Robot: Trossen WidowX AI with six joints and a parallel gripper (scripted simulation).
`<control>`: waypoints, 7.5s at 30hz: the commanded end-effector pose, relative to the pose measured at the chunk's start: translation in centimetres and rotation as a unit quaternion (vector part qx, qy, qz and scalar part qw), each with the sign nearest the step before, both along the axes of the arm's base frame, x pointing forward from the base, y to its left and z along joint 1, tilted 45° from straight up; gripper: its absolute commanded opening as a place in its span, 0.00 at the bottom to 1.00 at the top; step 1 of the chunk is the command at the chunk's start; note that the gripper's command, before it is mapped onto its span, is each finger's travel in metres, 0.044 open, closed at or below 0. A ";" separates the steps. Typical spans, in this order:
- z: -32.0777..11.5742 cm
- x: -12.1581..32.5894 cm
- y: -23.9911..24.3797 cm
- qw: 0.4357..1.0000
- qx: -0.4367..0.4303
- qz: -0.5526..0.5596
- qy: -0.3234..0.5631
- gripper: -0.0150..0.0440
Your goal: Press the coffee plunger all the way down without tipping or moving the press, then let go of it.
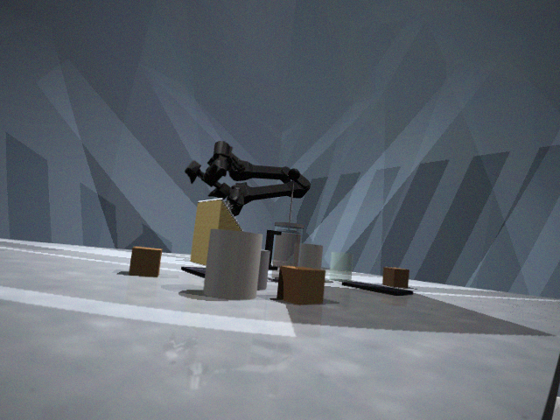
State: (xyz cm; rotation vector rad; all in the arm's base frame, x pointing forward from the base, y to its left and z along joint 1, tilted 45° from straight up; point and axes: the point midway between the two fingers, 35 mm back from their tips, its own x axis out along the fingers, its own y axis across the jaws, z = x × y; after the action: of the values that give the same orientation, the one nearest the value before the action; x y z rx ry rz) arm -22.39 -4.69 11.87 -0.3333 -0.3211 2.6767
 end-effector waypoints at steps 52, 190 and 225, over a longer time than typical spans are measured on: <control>2.1 49.1 -12.3 -0.165 0.016 0.840 -0.517 1.00; -9.9 56.9 -2.8 -0.162 0.012 0.839 -0.519 0.45; -9.7 57.1 -3.3 -0.161 0.005 0.842 -0.516 0.68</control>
State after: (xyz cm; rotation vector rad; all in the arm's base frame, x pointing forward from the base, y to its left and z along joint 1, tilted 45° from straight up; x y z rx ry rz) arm 34.70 -7.90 2.22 0.7834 0.4053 0.0874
